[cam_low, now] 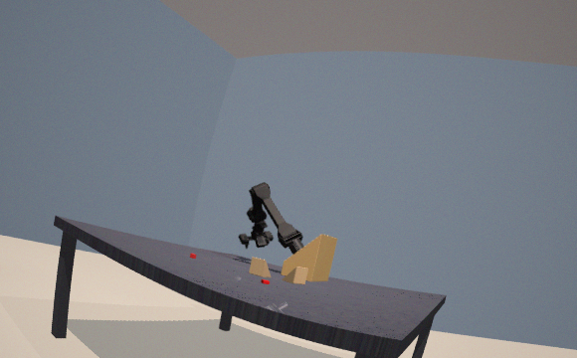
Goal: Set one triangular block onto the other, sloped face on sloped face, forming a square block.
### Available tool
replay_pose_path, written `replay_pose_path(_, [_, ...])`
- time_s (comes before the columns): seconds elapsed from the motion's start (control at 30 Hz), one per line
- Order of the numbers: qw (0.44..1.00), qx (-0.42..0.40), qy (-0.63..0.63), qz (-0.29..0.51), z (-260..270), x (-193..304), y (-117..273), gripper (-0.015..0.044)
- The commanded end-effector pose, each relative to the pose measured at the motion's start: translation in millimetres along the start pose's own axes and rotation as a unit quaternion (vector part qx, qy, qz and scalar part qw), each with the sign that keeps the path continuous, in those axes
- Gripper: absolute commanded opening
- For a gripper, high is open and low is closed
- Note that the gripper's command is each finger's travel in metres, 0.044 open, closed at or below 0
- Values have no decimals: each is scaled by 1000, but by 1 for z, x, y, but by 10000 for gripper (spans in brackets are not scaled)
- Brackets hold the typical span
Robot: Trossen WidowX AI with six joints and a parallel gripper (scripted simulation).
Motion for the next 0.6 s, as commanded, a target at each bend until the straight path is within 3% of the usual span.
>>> replay_pose_path(0.0, [1000,1,-1,0,-1,0,0,426])
replay_pose_path(0.13, [999,19,-31,-3,-22,0,-1,440])
replay_pose_path(0.57, [963,132,-229,-49,-159,-7,18,440])
Point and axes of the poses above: the point midway between the two fingers, 35 mm back from their tips, its own y axis back along the fingers, its own z axis across the jaws, x = y × z, the point moved 6 cm from there along y, back along the fingers, and after that the axes turned 4 degrees about -y, right-handed, at the moved point
